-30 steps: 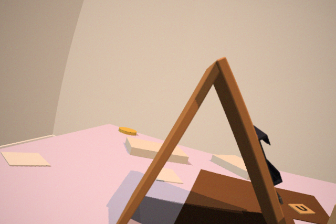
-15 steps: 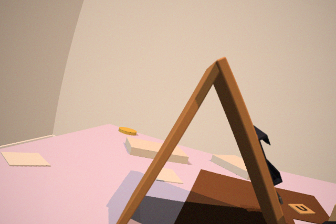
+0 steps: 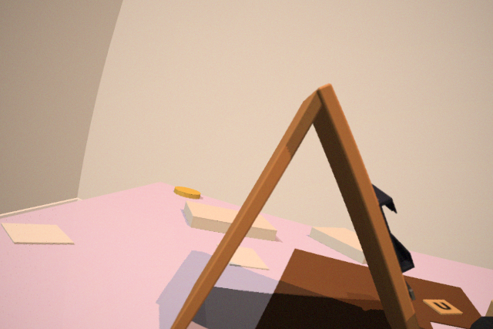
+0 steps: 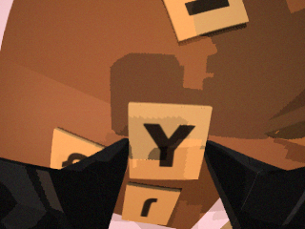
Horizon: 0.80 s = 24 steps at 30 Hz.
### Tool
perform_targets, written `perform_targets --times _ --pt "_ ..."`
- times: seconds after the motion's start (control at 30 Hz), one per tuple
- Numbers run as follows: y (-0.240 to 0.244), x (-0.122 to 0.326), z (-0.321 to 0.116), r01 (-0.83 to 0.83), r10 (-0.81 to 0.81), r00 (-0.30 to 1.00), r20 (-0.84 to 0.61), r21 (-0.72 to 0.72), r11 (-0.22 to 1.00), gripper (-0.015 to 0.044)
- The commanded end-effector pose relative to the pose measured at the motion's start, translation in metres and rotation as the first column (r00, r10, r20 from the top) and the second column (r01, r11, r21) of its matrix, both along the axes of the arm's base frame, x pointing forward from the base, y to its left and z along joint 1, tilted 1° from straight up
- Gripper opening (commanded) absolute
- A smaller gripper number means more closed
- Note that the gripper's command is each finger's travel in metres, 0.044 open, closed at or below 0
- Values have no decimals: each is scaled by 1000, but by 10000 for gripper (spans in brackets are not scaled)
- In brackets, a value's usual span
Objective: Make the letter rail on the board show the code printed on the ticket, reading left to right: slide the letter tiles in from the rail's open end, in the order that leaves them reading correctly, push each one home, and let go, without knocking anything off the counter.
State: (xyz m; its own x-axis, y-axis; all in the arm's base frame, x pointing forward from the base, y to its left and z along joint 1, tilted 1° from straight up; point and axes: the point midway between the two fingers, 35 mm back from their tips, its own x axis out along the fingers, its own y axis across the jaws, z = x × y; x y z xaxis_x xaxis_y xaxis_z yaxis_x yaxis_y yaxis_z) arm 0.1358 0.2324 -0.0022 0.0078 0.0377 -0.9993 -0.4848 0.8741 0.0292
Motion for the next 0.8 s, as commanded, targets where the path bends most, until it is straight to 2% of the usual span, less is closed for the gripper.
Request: perform_targets --times 0.0,0.57,0.77 --pt "0 0 3 5 -5 1000 3 -2 1000 0" --pt "0 0 11 0 0 1000 5 2 1000 0" --pt "11 27 26 6 -18 985 171 72 997 0"
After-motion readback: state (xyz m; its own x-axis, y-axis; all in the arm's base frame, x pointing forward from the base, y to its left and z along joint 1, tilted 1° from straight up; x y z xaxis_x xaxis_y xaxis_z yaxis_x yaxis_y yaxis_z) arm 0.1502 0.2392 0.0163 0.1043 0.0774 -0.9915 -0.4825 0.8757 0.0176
